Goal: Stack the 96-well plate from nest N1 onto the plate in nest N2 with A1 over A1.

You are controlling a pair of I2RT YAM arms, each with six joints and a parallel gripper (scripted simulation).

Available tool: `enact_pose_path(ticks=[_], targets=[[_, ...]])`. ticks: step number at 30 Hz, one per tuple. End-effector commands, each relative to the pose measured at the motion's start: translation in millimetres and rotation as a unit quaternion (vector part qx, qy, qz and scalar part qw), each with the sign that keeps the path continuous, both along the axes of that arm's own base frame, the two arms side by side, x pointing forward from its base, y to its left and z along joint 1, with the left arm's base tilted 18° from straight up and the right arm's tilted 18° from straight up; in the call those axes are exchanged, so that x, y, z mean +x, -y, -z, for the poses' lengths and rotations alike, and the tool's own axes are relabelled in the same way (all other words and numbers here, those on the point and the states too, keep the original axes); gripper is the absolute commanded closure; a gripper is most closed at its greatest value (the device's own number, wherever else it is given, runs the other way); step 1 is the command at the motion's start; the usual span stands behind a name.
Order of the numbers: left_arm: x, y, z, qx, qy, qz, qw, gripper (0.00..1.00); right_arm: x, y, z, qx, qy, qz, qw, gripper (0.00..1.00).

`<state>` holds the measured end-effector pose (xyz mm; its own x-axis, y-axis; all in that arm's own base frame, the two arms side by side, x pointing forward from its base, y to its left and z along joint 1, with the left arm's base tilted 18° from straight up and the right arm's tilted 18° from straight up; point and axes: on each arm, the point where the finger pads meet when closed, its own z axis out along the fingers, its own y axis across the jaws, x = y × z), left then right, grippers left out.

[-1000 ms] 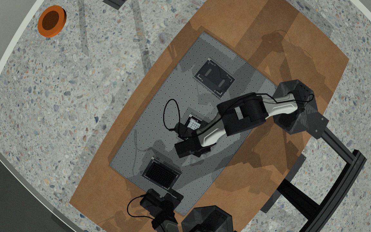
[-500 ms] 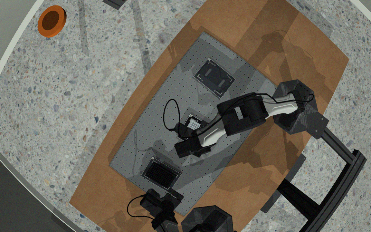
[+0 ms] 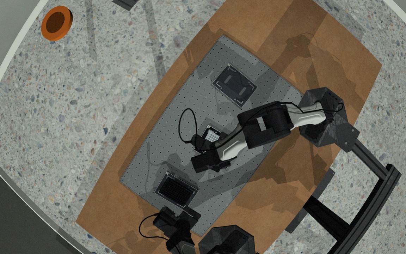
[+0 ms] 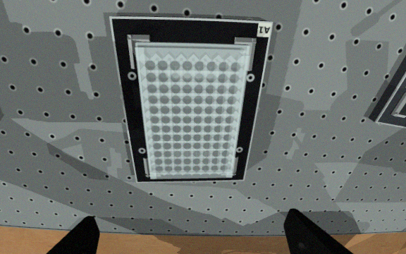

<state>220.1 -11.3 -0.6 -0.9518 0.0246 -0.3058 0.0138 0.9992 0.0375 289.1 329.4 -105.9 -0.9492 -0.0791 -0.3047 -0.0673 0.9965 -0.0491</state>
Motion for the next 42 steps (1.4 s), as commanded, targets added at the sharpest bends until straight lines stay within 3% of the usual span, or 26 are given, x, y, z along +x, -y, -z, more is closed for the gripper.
enact_pose_path(ticks=[1,16,17,22,42], targets=[[0,-1,-2,0.000,0.001,-0.002,1.000,0.00,-6,7,4,-0.011,-0.004,0.001,1.000,0.00],[0,-1,-2,0.000,0.001,-0.002,1.000,0.00,-6,7,4,-0.011,-0.004,0.001,1.000,0.00],[0,-1,-2,0.000,0.001,-0.002,1.000,0.00,5,8,-14,0.009,0.005,0.026,1.000,0.00],[0,-1,-2,0.000,0.001,-0.002,1.000,0.00,4,17,-19,0.030,0.010,0.055,0.998,0.00],[0,-1,-2,0.000,0.001,-0.002,1.000,0.00,-21,100,-42,0.026,0.008,0.047,0.999,0.00]])
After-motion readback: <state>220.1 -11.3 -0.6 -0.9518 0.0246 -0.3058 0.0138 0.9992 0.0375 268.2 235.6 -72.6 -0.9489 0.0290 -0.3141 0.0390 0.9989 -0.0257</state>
